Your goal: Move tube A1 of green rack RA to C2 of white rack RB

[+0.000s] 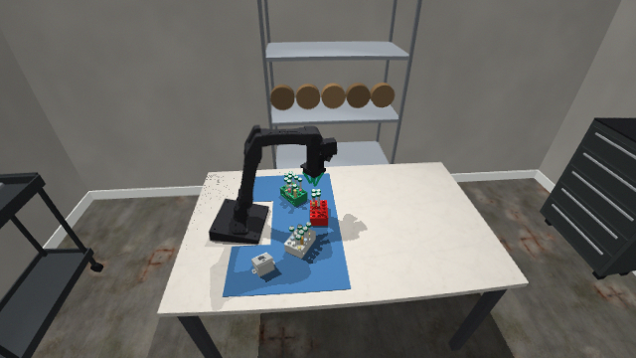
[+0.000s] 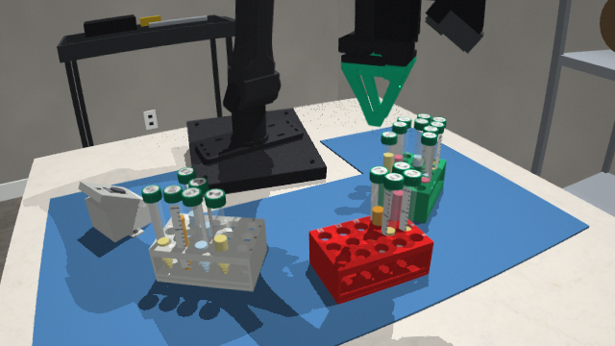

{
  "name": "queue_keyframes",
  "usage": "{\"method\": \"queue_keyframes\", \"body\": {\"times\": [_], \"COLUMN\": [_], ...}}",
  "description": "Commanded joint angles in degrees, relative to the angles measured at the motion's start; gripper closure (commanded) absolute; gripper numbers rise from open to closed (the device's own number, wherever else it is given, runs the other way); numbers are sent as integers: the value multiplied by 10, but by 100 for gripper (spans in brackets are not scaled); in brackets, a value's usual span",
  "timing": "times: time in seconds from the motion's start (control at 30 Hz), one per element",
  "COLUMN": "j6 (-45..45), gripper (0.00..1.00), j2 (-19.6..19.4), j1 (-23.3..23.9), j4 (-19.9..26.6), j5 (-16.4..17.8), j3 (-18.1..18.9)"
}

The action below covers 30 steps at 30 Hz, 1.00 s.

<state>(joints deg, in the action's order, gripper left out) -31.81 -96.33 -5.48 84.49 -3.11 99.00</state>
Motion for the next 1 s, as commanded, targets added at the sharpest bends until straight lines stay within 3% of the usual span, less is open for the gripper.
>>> {"method": "queue_keyframes", "body": {"times": [0.0,0.97], "j6": [0,-5], "gripper": [70,70], "j2": [10,7], "j1": [0,6], "j4": [-1,-104], "j5": [1,1], "j3": [2,-98]}}
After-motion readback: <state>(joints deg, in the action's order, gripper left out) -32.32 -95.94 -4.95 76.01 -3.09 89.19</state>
